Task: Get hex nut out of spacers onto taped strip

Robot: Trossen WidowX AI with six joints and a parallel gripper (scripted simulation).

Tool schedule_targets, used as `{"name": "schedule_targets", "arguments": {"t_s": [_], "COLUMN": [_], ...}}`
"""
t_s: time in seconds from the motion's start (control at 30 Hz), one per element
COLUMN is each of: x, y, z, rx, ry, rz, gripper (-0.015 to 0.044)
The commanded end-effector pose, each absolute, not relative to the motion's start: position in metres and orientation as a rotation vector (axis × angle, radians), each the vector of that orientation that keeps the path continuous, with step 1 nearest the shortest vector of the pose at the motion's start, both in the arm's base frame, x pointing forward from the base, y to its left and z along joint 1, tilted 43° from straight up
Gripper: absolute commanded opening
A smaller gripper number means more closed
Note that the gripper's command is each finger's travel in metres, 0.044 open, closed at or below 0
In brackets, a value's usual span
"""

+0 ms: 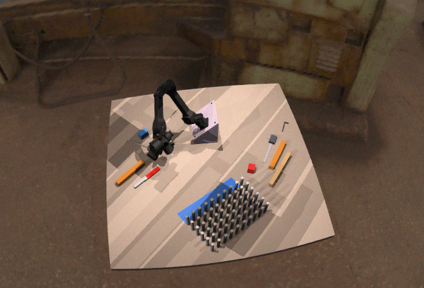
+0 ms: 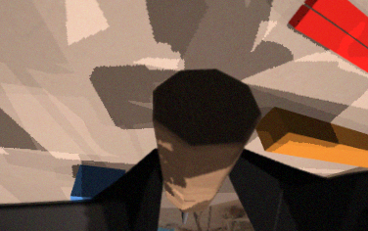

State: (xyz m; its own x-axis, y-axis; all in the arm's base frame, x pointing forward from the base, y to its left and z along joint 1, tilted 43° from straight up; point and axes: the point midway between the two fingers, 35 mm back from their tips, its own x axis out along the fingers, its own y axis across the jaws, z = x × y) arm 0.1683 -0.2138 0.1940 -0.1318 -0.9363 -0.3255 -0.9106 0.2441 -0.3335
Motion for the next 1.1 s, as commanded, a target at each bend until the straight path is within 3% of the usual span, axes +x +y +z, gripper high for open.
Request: {"name": "schedule_targets", "arguments": {"t_s": [0.0,1.07], "x": [0.168,0.168], "y": [-0.215,-0.225], "z": [0.190,0.182], "rx": [-1.686,-1.696], "ry": [2.061,2.059], "rz": [-0.062,-0.069], "gripper": [0.0000,0.0000]}}
